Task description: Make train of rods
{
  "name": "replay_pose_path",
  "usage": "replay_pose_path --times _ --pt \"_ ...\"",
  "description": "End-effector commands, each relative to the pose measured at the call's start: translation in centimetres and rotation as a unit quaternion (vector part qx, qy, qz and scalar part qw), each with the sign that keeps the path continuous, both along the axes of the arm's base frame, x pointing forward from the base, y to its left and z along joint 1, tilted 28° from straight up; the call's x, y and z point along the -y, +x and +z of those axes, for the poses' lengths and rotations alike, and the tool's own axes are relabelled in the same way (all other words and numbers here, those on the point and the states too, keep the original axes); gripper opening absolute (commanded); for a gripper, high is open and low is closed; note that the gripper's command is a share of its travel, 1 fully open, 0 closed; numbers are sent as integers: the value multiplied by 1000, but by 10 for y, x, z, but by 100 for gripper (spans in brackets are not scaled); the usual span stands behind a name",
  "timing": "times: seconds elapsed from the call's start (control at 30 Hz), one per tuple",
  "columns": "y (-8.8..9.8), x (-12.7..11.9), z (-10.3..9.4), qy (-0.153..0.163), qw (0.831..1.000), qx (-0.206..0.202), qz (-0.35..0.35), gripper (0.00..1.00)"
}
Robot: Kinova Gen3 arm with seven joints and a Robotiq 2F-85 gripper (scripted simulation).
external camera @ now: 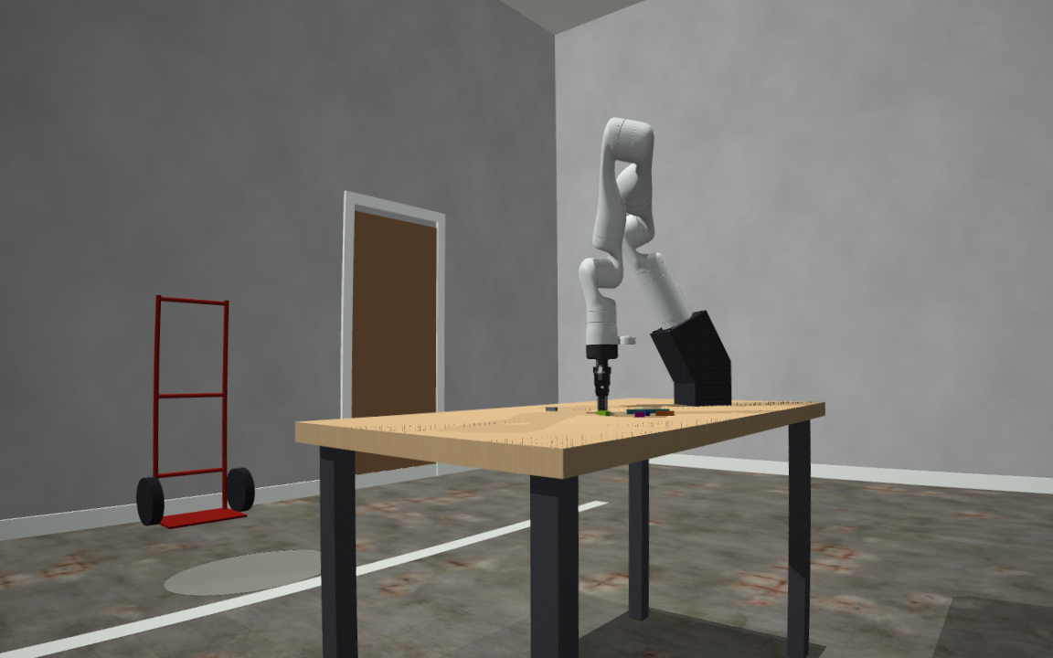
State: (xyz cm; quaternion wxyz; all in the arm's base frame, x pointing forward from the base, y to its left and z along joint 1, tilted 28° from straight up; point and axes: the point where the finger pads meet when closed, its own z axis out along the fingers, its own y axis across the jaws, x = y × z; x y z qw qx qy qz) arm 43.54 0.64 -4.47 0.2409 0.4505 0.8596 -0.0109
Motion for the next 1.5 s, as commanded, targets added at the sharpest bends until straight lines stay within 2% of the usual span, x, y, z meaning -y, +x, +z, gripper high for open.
replay_pose_path --times 0.0,0.03,0.53,0.67,0.97,1.03,1.27,1.47 --pt "0 0 0 0 1000 0 0 20" --pt "0 0 0 0 1000 0 0 24" --pt "-1 -1 4 0 1000 0 0 24" --pt "-7 -5 17 0 1000 0 0 24" --pt "-27 -16 59 0 1000 0 0 24" --pt "-27 -16 59 0 1000 0 0 24" --pt "-35 -21 77 0 1000 0 0 24" --pt "-36 -21 80 0 1000 0 0 24"
